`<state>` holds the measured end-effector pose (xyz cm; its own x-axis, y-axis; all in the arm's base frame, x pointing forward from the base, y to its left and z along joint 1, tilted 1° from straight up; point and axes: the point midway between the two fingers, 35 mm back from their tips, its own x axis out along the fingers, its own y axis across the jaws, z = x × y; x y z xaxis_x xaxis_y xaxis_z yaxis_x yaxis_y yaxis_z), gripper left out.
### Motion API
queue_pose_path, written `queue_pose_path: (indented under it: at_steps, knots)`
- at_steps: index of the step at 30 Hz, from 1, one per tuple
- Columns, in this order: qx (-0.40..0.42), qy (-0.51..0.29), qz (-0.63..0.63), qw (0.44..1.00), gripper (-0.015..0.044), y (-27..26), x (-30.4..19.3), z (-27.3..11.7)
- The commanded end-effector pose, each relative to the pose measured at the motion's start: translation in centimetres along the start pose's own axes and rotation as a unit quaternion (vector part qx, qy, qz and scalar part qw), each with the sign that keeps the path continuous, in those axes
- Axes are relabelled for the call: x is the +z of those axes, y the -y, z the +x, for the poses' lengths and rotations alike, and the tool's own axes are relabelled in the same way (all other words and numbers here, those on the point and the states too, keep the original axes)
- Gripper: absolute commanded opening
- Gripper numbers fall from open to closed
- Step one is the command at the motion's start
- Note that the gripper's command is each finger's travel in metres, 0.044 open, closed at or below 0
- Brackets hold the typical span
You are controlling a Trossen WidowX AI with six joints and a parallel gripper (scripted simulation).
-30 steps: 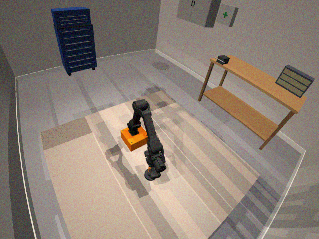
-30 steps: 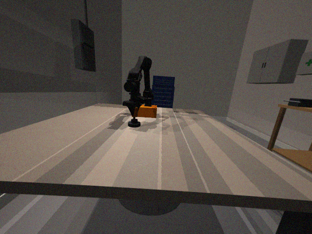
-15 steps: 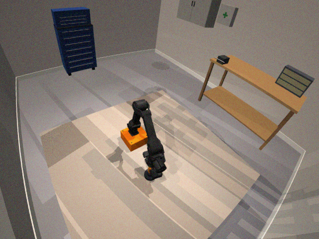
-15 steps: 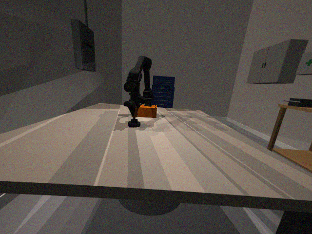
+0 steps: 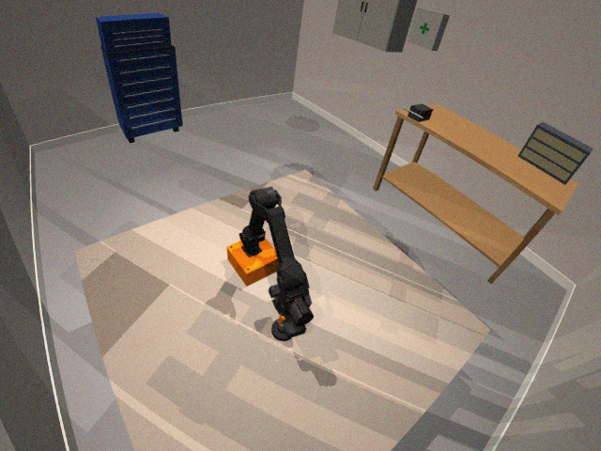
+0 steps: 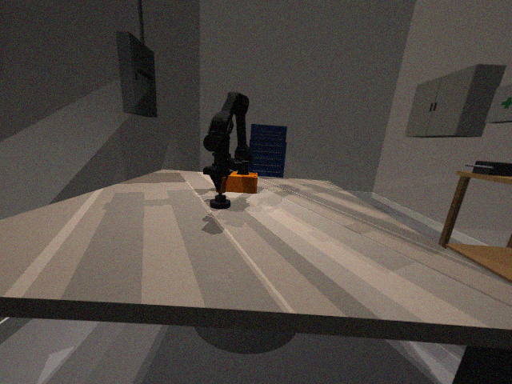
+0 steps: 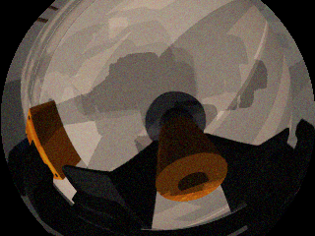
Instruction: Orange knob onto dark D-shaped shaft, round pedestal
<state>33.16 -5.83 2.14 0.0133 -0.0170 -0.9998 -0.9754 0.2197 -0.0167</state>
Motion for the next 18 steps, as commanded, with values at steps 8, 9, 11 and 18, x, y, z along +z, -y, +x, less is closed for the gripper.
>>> queue_pose_path:
  at_steps: [8,9,11,18]
  knots:
    - [0.001,-0.001,-0.002,1.000,0.0000,-0.14,-0.01,0.11]
    - [0.001,-0.001,-0.002,1.000,0.0000,-0.12,-0.01,-0.02]
    - [0.001,-0.001,-0.002,1.000,0.0000,-0.05,-0.01,-0.21]
    - [0.001,-0.001,-0.045,0.999,0.0000,-0.01,-0.01,-0.49]
